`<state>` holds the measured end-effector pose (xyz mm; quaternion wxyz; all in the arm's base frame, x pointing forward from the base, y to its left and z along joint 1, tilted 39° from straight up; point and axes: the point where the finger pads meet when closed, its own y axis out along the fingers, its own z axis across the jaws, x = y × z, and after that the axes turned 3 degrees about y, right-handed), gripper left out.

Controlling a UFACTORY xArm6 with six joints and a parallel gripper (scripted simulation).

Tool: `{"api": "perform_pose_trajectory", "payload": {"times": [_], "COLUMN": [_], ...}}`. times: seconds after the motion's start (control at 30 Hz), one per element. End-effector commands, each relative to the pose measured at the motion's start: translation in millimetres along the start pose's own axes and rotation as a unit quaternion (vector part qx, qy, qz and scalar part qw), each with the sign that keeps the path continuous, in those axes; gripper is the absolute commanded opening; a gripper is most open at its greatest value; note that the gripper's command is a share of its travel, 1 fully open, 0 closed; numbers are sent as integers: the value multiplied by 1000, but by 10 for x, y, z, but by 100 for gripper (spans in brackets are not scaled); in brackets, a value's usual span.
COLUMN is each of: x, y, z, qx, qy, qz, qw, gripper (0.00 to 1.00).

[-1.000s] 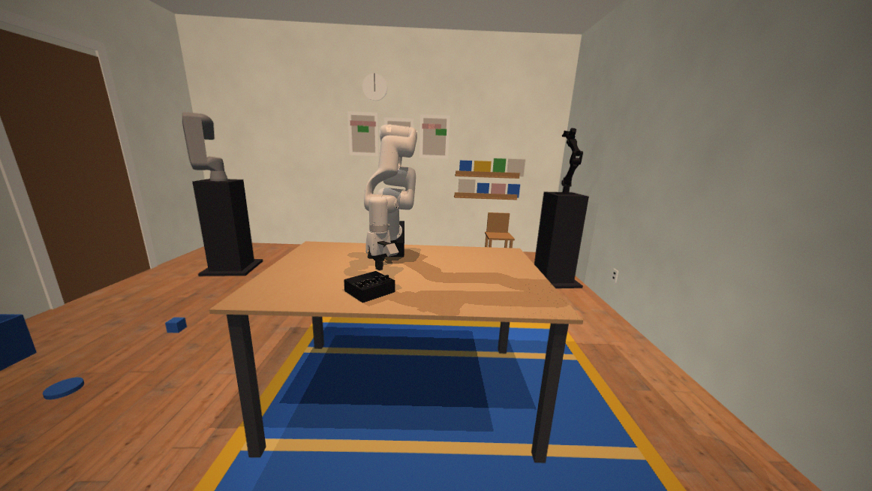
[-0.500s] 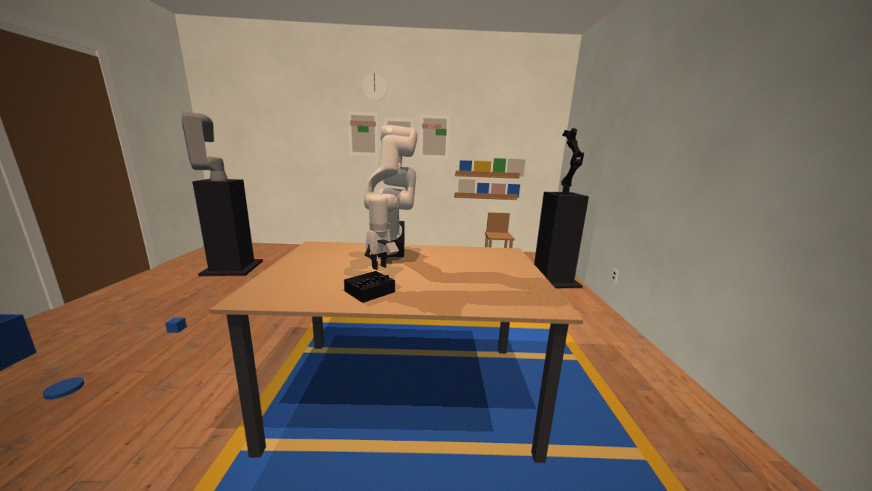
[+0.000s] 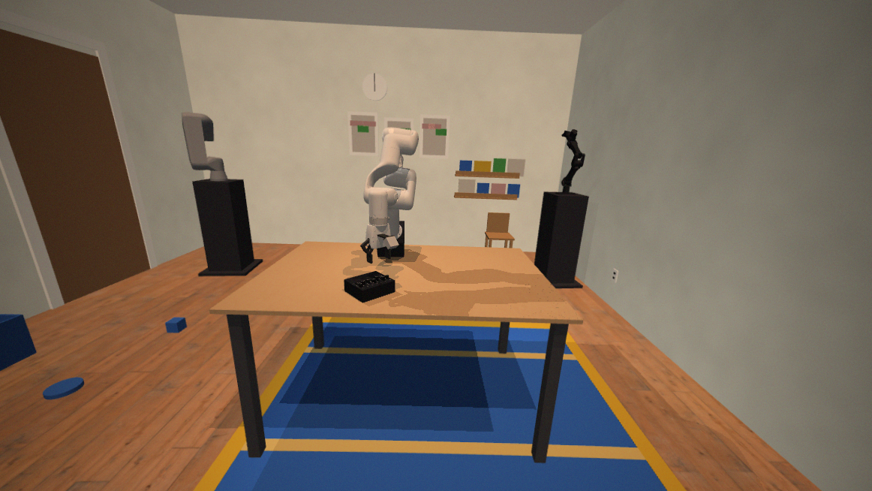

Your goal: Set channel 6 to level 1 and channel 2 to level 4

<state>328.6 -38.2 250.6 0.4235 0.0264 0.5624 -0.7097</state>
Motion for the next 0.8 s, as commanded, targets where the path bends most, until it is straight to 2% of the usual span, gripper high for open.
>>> {"api": "perform_pose_trajectory", "payload": {"times": [0.0, 0.3, 0.77], "x": [6, 6, 6], "y": [-281, -537, -555], "z": [-7, -7, -7], "qx": [0, 0, 0], "qy": [0, 0, 0], "qz": [1, 1, 1], "qw": [1000, 1000, 1000], "gripper": [100, 100, 100]}}
